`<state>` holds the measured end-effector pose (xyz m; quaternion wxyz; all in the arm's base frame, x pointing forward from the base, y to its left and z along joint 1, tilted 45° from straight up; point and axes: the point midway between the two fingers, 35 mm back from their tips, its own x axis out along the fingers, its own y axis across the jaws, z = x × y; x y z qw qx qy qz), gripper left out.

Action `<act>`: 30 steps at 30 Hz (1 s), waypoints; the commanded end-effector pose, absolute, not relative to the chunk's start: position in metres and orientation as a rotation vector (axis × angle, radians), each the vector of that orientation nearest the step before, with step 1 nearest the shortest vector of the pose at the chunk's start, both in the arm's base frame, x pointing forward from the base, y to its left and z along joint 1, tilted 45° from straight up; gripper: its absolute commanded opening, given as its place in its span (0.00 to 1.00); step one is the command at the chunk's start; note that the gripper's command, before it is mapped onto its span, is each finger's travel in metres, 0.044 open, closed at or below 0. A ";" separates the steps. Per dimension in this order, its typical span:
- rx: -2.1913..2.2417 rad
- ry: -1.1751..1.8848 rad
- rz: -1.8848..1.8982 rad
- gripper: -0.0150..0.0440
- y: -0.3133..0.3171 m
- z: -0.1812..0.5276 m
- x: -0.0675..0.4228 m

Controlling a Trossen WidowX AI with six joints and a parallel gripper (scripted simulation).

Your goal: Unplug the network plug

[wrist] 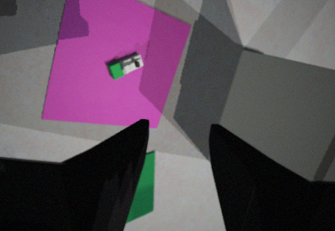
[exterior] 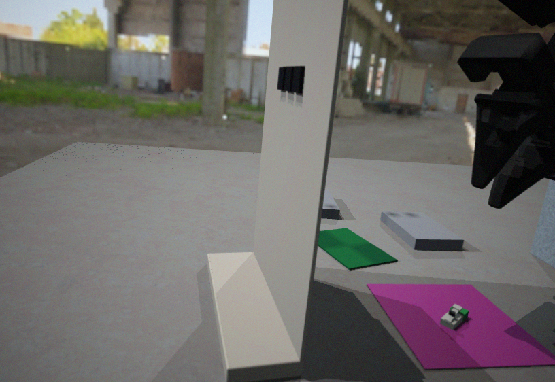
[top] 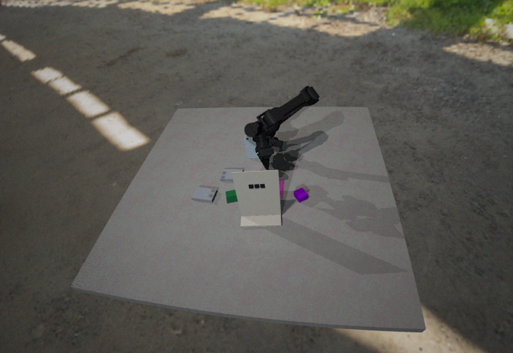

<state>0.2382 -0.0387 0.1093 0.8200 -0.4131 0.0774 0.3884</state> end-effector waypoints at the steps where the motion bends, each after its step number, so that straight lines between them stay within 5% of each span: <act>1: -0.882 0.153 0.823 0.52 -0.041 0.116 0.237; 30: -0.884 0.175 0.830 0.52 -0.088 0.159 0.228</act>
